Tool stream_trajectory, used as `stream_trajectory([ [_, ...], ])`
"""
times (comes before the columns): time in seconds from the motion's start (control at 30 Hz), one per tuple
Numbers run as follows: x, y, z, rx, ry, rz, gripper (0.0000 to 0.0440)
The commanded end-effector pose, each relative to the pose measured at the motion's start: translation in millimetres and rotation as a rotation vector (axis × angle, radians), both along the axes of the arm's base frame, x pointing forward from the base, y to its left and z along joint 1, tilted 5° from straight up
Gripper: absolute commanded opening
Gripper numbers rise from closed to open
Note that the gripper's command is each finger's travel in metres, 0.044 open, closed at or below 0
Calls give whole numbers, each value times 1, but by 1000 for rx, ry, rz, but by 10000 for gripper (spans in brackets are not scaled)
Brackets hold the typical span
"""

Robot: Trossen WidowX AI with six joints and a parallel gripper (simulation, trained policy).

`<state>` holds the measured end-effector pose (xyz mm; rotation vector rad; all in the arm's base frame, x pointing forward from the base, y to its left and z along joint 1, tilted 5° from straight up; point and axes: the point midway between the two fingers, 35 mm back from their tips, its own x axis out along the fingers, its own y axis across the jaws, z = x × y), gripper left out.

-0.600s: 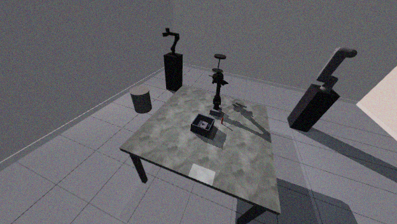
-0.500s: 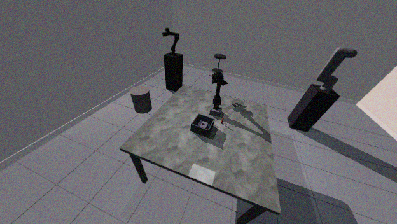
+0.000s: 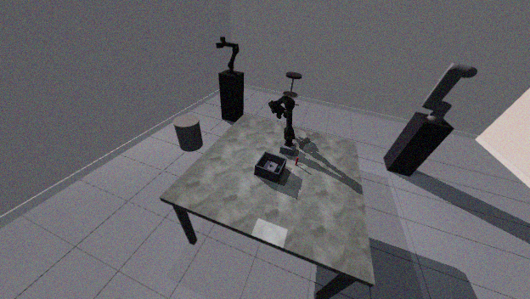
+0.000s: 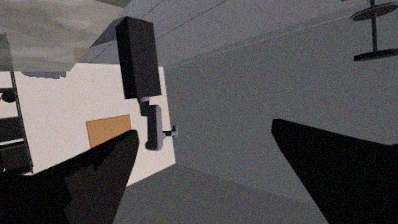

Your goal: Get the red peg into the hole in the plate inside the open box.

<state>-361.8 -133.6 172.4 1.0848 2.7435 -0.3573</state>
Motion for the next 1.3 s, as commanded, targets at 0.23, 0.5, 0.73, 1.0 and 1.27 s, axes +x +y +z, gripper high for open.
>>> stream_trajectory([
  [0.23,81,-97,-22,-265,44,250,440],
  [0.5,161,-148,-34,-475,19,409,440],
  [0.73,238,-174,-43,-655,-44,515,440],
  [1.0,326,-179,-49,-841,-156,593,440],
  [1.27,409,-163,-52,-998,-303,625,440],
])
